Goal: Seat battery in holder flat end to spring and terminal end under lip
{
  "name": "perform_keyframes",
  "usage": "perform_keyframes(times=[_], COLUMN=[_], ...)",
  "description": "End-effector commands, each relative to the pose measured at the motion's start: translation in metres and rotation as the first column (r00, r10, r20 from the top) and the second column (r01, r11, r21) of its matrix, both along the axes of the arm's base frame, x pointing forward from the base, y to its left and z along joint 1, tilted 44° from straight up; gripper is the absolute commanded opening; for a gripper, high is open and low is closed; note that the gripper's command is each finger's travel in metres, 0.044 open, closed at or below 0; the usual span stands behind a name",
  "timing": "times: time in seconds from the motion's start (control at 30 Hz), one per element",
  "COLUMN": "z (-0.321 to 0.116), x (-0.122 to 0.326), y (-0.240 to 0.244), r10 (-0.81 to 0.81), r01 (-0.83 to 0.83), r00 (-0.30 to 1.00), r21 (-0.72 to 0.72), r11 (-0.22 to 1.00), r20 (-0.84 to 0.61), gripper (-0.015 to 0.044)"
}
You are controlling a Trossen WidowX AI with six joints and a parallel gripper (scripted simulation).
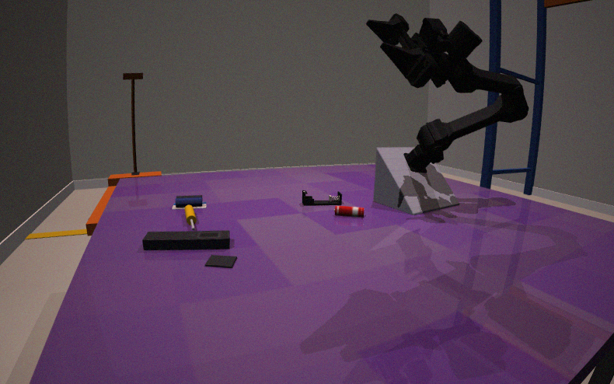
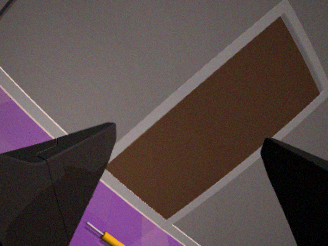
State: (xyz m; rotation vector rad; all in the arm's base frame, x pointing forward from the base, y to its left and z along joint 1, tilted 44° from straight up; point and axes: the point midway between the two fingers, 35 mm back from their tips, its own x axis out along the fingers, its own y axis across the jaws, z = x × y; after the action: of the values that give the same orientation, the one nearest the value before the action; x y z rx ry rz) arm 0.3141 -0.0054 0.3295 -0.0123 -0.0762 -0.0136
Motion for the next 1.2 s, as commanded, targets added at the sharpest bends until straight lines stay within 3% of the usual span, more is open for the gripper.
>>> perform_keyframes(times=[0.0, 0.17, 0.33, 0.47, 0.6, 0.73, 1.17], z=[-0.003, -0.087, -0.181, -0.244, -0.289, -0.315, -0.325], x=[0.002, 0.034, 0.036, 0.015, -0.017, -0.049, -0.054], y=[0.001, 0.021, 0.044, 0.061, 0.079, 0.096, 0.104], r10=[0.006, 0.154, 0.326, 0.459, 0.587, 0.697, 0.714], r01=[-0.005, -0.111, -0.094, 0.048, 0.275, 0.524, 0.566], r00=[1.0, 0.921, 0.667, 0.388, 0.098, -0.141, -0.174], r21=[0.003, 0.137, 0.359, 0.515, 0.588, 0.544, 0.524], r11=[1.0, 0.984, 0.929, 0.856, 0.76, 0.655, 0.636], r20=[-0.013, -0.358, -0.669, -0.799, -0.804, -0.704, -0.679], gripper=[0.0374, 0.0242, 0.0236, 0.0236, 0.0236, 0.0236, 0.0236])
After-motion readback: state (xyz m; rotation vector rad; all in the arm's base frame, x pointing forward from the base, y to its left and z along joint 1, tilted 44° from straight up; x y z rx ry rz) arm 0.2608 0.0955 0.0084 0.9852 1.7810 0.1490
